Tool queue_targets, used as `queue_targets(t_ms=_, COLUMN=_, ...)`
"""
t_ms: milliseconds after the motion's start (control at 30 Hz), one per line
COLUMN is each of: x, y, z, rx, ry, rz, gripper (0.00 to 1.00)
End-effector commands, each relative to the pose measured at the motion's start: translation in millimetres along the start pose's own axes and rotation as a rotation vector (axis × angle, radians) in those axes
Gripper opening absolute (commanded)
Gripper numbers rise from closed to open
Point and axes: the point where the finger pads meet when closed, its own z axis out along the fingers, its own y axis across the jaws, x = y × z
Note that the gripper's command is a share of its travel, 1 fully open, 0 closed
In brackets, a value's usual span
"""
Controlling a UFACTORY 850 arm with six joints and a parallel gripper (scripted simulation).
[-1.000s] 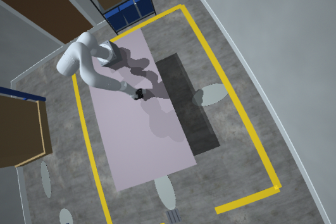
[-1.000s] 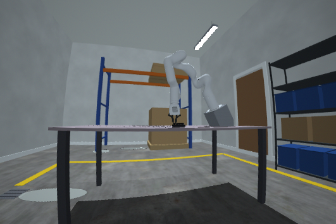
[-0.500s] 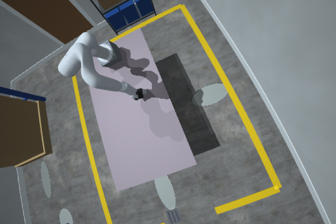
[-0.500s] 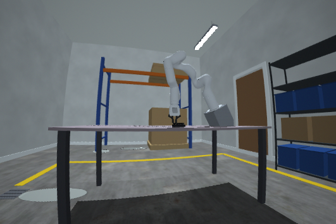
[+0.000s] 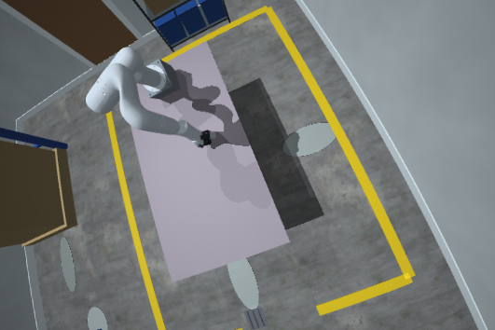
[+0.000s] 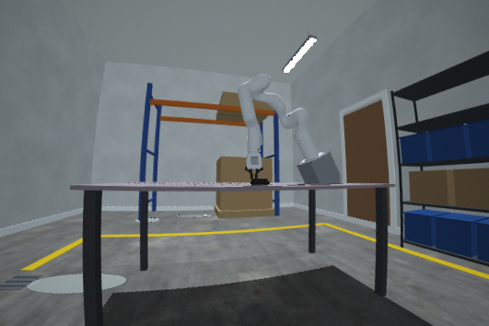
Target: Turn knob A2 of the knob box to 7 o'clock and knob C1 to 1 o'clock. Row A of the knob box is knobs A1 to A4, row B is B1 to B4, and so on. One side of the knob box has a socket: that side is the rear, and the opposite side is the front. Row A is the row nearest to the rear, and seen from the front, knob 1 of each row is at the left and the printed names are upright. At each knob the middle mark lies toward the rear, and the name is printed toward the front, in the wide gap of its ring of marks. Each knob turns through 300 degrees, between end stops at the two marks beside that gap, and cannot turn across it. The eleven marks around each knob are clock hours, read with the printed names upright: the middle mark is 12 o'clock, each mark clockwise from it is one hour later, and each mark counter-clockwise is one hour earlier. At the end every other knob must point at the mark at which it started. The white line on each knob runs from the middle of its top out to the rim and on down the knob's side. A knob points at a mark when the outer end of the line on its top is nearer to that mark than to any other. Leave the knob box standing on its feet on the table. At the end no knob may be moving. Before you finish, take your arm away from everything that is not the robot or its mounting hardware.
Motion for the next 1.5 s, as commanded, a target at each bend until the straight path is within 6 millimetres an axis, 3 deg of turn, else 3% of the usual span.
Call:
queue_targets(t_ms=0, x=0.3, y=0.6, z=-0.4, rx=-0.001, ry=0.001, rz=0.0, gripper=0.19)
queue_targets(t_ms=767, x=0.3, y=0.6, z=-0.4, rx=-0.001, ry=0.001, rz=0.0, gripper=0.19)
queue_targets(t_ms=800, x=0.3, y=0.6, z=-0.4, rx=-0.001, ry=0.001, rz=0.0, gripper=0.08)
queue_targets(t_ms=1467, x=0.3, y=0.6, z=-0.4, rx=-0.001, ry=0.001, rz=0.0, gripper=0.08)
